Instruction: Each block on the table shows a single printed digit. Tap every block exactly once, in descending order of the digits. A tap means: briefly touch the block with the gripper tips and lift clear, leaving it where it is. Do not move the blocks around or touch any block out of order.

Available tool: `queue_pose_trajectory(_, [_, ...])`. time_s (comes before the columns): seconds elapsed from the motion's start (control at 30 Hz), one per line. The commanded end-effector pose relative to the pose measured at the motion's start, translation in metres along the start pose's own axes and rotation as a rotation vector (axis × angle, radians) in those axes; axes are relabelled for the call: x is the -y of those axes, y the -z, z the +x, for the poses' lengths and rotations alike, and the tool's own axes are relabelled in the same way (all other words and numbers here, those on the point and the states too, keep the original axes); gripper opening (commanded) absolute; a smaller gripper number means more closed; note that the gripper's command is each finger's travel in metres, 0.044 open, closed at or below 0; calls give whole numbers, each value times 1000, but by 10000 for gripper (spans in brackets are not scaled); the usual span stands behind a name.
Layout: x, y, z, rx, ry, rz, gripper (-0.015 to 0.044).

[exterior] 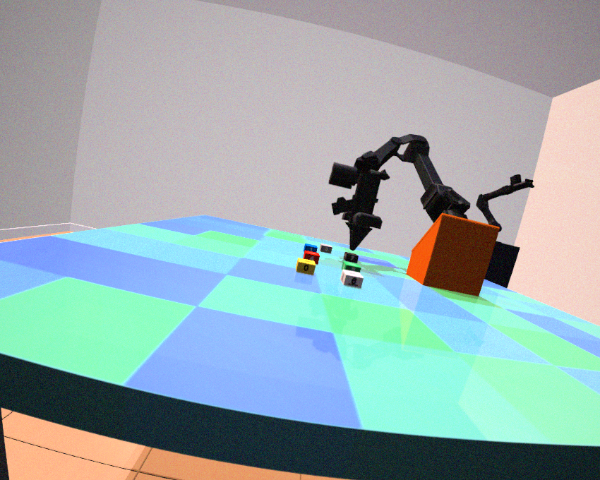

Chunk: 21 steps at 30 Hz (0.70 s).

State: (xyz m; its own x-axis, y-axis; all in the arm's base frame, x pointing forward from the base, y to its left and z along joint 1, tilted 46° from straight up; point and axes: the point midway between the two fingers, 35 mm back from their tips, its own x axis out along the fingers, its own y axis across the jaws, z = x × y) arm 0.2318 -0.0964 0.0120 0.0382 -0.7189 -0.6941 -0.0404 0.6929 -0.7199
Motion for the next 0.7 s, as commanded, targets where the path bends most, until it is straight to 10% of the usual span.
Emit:
queue_pose_trajectory(0.0, [-1,5,10,-12,5,-13,20])
queue_pose_trajectory(0.67, [-1,4,-15,-12,5,-12,20])
